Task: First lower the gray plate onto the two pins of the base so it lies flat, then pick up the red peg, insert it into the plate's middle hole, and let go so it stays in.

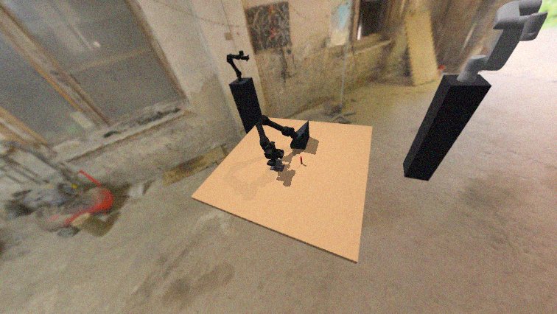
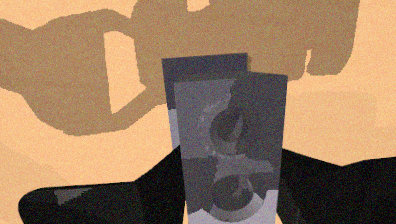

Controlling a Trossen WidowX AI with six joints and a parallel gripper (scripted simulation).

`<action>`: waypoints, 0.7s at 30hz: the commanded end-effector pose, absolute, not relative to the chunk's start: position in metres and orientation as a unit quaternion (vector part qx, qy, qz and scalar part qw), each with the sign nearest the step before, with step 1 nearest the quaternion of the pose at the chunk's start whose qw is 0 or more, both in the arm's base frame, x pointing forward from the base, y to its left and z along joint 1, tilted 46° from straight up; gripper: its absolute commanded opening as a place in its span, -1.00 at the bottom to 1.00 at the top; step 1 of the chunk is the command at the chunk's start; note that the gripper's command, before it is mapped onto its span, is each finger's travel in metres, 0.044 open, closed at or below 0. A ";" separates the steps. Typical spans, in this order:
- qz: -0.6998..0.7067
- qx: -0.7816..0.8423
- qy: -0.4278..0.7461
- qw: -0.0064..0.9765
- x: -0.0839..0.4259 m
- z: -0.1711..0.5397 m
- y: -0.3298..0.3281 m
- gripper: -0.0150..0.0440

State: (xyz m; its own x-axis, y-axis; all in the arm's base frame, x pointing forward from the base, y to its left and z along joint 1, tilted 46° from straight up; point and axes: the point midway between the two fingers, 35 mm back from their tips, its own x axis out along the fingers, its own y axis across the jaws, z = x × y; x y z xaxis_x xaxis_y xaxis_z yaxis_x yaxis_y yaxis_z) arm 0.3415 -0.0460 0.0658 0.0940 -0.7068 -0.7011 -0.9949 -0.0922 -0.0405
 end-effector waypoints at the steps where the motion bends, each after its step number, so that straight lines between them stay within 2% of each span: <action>1: 0.268 -0.690 0.618 0.266 0.341 0.062 -0.049 -0.49; 21: 0.267 -0.689 0.618 0.269 0.344 0.049 -0.063 -0.49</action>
State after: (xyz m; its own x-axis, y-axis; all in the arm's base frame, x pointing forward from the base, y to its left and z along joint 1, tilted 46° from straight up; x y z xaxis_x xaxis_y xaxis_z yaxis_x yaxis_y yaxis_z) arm 0.3433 -0.0642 0.0483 0.0921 -0.7079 -0.7003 -0.9950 -0.0923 -0.0375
